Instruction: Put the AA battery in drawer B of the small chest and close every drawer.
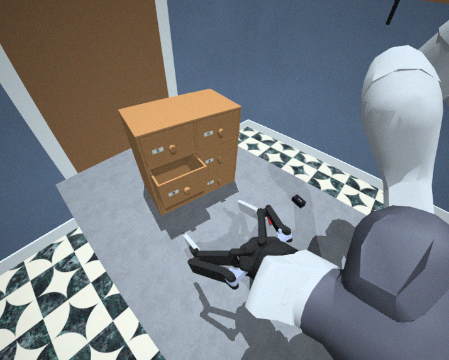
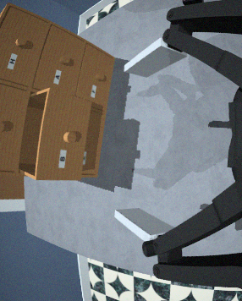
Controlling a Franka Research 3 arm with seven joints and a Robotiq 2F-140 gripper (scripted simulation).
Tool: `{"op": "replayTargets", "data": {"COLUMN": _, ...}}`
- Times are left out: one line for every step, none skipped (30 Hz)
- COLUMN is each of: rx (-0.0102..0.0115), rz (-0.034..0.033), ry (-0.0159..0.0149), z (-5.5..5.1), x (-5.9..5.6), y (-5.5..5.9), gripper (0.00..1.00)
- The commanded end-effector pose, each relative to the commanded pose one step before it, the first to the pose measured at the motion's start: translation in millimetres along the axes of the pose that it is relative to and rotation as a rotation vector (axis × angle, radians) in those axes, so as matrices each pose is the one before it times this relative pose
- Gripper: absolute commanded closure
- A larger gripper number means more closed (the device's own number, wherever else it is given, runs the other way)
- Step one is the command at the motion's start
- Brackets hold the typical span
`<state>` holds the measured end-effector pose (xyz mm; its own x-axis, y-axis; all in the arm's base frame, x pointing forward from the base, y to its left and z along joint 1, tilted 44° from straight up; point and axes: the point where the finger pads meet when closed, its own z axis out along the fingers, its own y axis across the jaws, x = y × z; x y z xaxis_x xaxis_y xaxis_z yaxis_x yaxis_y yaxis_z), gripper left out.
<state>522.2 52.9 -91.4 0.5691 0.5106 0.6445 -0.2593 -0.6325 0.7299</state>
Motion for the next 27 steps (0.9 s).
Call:
{"op": "replayTargets", "data": {"rx": -0.01213, "rz": 0.06881, "ry": 0.06614, "z": 5.95, "x": 4.94, "y": 1.42, "gripper": 0.0}}
{"op": "replayTargets", "data": {"rx": 0.00019, "rz": 0.00003, "ry": 0.00993, "z": 1.03, "x": -0.39, "y": -0.01, "gripper": 0.0}}
{"op": "replayTargets", "data": {"rx": -0.00018, "rz": -0.00002, "ry": 0.00869, "z": 1.0, "x": -0.41, "y": 0.01, "gripper": 0.0}}
{"op": "replayTargets", "data": {"rx": -0.00009, "rz": -0.00001, "ry": 0.00772, "z": 0.86, "x": -0.36, "y": 0.0, "gripper": 0.0}}
{"op": "replayTargets", "data": {"rx": -0.00003, "rz": 0.0, "ry": 0.00677, "z": 0.74, "x": -0.31, "y": 0.0, "gripper": 0.0}}
{"op": "replayTargets", "data": {"rx": 0.00001, "rz": 0.0, "ry": 0.00584, "z": 0.62, "x": -0.26, "y": 0.0, "gripper": 0.0}}
{"op": "replayTargets", "data": {"rx": 0.00004, "rz": 0.00001, "ry": 0.00494, "z": 0.52, "x": -0.22, "y": 0.0, "gripper": 0.0}}
{"op": "replayTargets", "data": {"rx": 0.00005, "rz": 0.00001, "ry": 0.00409, "z": 0.42, "x": -0.18, "y": 0.0, "gripper": 0.0}}
{"op": "replayTargets", "data": {"rx": 0.00005, "rz": 0.00001, "ry": 0.00328, "z": 0.34, "x": -0.14, "y": 0.0, "gripper": 0.0}}
{"op": "replayTargets", "data": {"rx": 0.00005, "rz": 0.00001, "ry": 0.00255, "z": 0.26, "x": -0.11, "y": 0.0, "gripper": 0.0}}
{"op": "replayTargets", "data": {"rx": 0.00004, "rz": 0.00001, "ry": 0.00188, "z": 0.19, "x": -0.08, "y": 0.0, "gripper": 0.0}}
{"op": "replayTargets", "data": {"rx": 0.00003, "rz": 0.0, "ry": 0.0013, "z": 0.13, "x": -0.06, "y": 0.0, "gripper": 0.0}}
{"op": "replayTargets", "data": {"rx": 0.0, "rz": 0.0, "ry": 0.0, "z": 0.0, "x": 0.0, "y": 0.0, "gripper": 0.0}}
{"op": "replayTargets", "data": {"rx": 0.0, "rz": 0.0, "ry": 0.0, "z": 0.0, "x": 0.0, "y": 0.0, "gripper": 0.0}}
{"op": "replayTargets", "data": {"rx": 0.00002, "rz": 0.0, "ry": 0.00081, "z": 0.08, "x": -0.04, "y": 0.0, "gripper": 0.0}}
{"op": "replayTargets", "data": {"rx": 0.00001, "rz": 0.0, "ry": 0.00043, "z": 0.04, "x": -0.02, "y": 0.0, "gripper": 0.0}}
{"op": "replayTargets", "data": {"rx": 0.0, "rz": 0.0, "ry": 0.00016, "z": 0.02, "x": -0.01, "y": 0.0, "gripper": 0.0}}
{"op": "replayTargets", "data": {"rx": 0.0, "rz": 0.0, "ry": 0.00002, "z": 0.0, "x": 0.0, "y": 0.0, "gripper": 0.0}}
{"op": "replayTargets", "data": {"rx": 0.0, "rz": 0.0, "ry": 0.0, "z": 0.0, "x": 0.0, "y": 0.0, "gripper": 1.0}}
{"op": "replayTargets", "data": {"rx": 0.0, "rz": 0.0, "ry": 0.0, "z": 0.0, "x": 0.0, "y": 0.0, "gripper": 1.0}}
{"op": "replayTargets", "data": {"rx": 0.0, "rz": 0.0, "ry": 0.0, "z": 0.0, "x": 0.0, "y": 0.0, "gripper": 1.0}}
{"op": "replayTargets", "data": {"rx": 0.0, "rz": 0.0, "ry": 0.0, "z": 0.0, "x": 0.0, "y": 0.0, "gripper": 1.0}}
{"op": "replayTargets", "data": {"rx": 0.0, "rz": 0.0, "ry": 0.0, "z": 0.0, "x": 0.0, "y": 0.0, "gripper": 1.0}}
{"op": "replayTargets", "data": {"rx": 0.0, "rz": 0.0, "ry": 0.0, "z": 0.0, "x": 0.0, "y": 0.0, "gripper": 1.0}}
{"op": "replayTargets", "data": {"rx": 0.0, "rz": 0.0, "ry": 0.0, "z": 0.0, "x": 0.0, "y": 0.0, "gripper": 1.0}}
{"op": "replayTargets", "data": {"rx": 0.0, "rz": 0.0, "ry": 0.0, "z": 0.0, "x": 0.0, "y": 0.0, "gripper": 1.0}}
{"op": "replayTargets", "data": {"rx": 0.0, "rz": 0.0, "ry": 0.0, "z": 0.0, "x": 0.0, "y": 0.0, "gripper": 1.0}}
